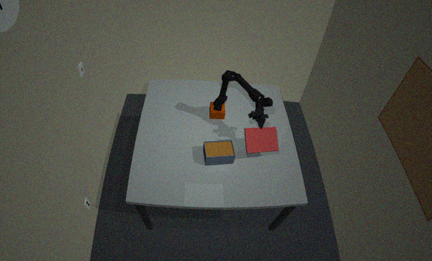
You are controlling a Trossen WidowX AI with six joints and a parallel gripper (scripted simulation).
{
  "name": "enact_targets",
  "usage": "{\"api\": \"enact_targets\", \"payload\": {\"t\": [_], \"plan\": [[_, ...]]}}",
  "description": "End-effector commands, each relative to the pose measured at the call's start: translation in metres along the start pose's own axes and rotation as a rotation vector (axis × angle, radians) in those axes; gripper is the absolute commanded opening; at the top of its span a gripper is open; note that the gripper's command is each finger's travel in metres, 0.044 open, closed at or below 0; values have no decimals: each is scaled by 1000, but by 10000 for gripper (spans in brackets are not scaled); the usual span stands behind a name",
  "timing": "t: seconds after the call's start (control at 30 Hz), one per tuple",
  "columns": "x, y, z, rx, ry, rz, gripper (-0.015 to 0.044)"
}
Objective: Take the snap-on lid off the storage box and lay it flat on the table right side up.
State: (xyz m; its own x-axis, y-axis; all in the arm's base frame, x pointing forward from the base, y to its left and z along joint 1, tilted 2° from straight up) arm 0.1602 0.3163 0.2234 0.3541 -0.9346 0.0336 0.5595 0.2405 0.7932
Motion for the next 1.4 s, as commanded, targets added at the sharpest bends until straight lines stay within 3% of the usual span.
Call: {"api": "enact_targets", "payload": {"t": [0.0, 1.37], "plan": [[0, -2, -2, 9, -7, -8, 0], [-1, -27, -24, 9, -7, -7, 0]]}}
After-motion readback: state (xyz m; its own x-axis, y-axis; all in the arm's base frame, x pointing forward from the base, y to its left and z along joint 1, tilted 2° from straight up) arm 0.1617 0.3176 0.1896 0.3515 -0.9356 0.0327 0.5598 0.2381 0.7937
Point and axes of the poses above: the point midway between the two fingers, 35 mm back from their tips, its own z axis back along the fingers, its own y axis across the jaws, x = y × z, the point moved 9 cm from there along z, back along the fingers, and after that the axes turned 4 degrees about z, right-handed, at the moved point
